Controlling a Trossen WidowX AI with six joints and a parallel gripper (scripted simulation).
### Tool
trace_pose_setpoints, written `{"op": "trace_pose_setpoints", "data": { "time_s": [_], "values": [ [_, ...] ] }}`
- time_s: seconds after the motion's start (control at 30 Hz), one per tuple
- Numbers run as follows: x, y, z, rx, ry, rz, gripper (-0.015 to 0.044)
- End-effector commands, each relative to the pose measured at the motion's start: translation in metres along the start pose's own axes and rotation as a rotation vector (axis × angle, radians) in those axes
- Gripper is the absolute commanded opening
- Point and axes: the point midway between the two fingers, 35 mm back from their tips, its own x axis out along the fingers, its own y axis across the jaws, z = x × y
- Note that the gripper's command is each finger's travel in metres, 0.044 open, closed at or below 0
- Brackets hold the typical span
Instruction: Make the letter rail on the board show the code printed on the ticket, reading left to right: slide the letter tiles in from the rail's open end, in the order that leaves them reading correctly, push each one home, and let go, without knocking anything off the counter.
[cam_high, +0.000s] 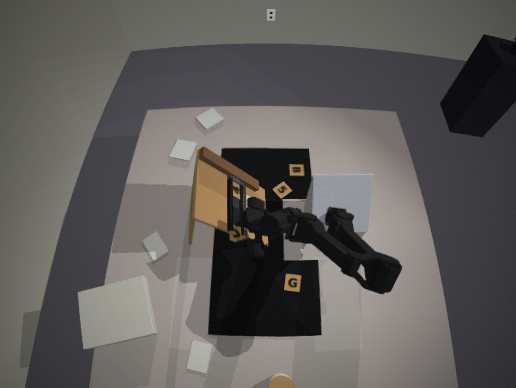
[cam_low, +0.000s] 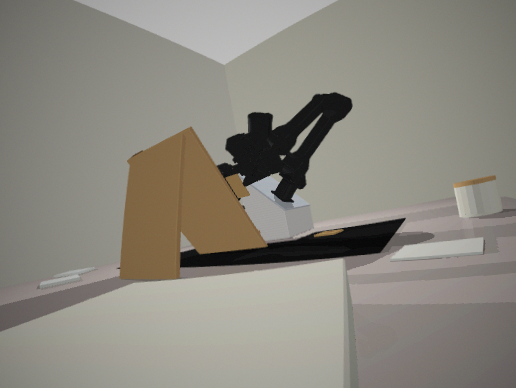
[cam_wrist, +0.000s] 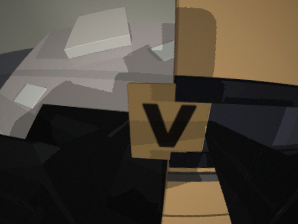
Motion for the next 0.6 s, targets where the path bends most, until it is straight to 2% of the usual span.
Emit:
{"op": "trace_pose_setpoints", "data": {
  "time_s": [0.0,0.57],
  "values": [
    [0.0001,-0.0022,-0.0005,-0.003,0.002,0.002,0.0],
    [0.0,-0.0104,-0.0005,-0.003,0.002,0.002,0.0]
  ]
}}
